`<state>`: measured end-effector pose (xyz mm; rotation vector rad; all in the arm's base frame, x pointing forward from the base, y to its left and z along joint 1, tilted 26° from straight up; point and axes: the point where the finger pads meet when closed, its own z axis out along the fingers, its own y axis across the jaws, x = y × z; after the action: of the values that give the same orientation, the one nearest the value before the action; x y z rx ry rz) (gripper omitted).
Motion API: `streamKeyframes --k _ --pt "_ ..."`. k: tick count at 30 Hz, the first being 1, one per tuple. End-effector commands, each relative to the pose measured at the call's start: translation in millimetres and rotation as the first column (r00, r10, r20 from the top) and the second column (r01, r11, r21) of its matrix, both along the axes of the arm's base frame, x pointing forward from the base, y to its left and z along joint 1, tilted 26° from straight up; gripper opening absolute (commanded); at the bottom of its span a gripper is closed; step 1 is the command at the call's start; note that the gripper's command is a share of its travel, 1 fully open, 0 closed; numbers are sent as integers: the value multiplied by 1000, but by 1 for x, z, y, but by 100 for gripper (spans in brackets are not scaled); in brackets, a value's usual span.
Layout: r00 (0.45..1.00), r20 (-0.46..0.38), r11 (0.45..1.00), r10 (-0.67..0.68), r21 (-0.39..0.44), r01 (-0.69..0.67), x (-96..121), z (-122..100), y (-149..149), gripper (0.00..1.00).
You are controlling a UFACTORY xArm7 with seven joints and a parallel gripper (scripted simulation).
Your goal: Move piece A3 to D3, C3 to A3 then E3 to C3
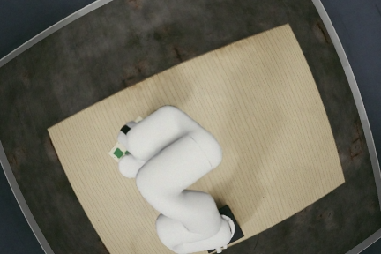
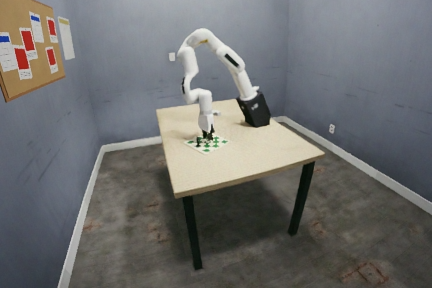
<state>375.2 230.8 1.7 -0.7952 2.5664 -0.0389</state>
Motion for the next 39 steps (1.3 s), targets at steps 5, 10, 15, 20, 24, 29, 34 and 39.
streamKeyframes --k 5,10,15,20,24,29,34,39 --pt "1000 1 1000 1 0 -1 -10 23 -2 39" --pt "1000 1 1000 1 0 -1 -21 46 -5 39" --pt "1000 1 1000 1 0 -1 -29 62 -6 39" --pt "1000 1 1000 1 0 -1 -31 67 -7 39" --pt "1000 1 1000 1 0 -1 -33 71 -8 39" --pt "1000 0 1000 1 0 -1 -35 74 -8 39" --pt "1000 1 1000 1 0 -1 -35 76 -8 39" --pt "1000 1 1000 1 0 -1 -35 76 -8 39"
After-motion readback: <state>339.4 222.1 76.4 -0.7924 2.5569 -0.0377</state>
